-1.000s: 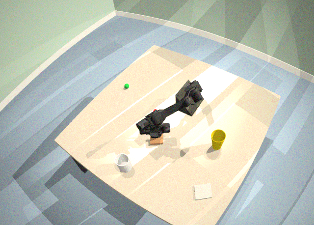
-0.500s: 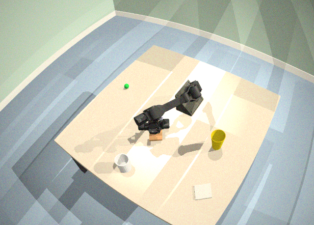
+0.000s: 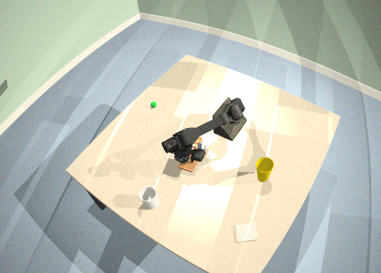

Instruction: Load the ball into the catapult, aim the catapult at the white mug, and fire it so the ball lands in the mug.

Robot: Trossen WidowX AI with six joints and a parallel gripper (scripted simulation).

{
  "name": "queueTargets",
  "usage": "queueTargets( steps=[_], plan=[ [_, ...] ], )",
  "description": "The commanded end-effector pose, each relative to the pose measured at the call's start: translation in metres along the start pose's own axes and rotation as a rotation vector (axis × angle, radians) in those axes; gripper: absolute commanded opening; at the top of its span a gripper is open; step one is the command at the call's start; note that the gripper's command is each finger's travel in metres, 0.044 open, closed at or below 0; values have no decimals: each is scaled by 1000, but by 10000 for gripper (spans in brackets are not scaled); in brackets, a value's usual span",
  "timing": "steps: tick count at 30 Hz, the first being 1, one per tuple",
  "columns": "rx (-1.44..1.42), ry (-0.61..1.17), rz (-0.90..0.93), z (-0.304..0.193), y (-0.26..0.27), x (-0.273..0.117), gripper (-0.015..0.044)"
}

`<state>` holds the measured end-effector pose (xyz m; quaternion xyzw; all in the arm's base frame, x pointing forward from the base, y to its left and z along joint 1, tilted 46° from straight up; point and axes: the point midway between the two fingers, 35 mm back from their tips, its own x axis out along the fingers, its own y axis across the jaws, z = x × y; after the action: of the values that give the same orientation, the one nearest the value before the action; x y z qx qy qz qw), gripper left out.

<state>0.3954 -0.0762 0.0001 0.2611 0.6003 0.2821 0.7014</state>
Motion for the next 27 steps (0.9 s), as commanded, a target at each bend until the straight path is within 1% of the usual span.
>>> queueTargets(
  steps=[1, 5, 14, 27],
  plan=[
    [160, -12, -10, 3, -6, -6, 0],
    [245, -13, -9, 4, -14, -6, 0],
    [246, -13, -9, 4, -16, -4, 0],
    [246, -14, -9, 5, -17, 16, 0]
  ],
)
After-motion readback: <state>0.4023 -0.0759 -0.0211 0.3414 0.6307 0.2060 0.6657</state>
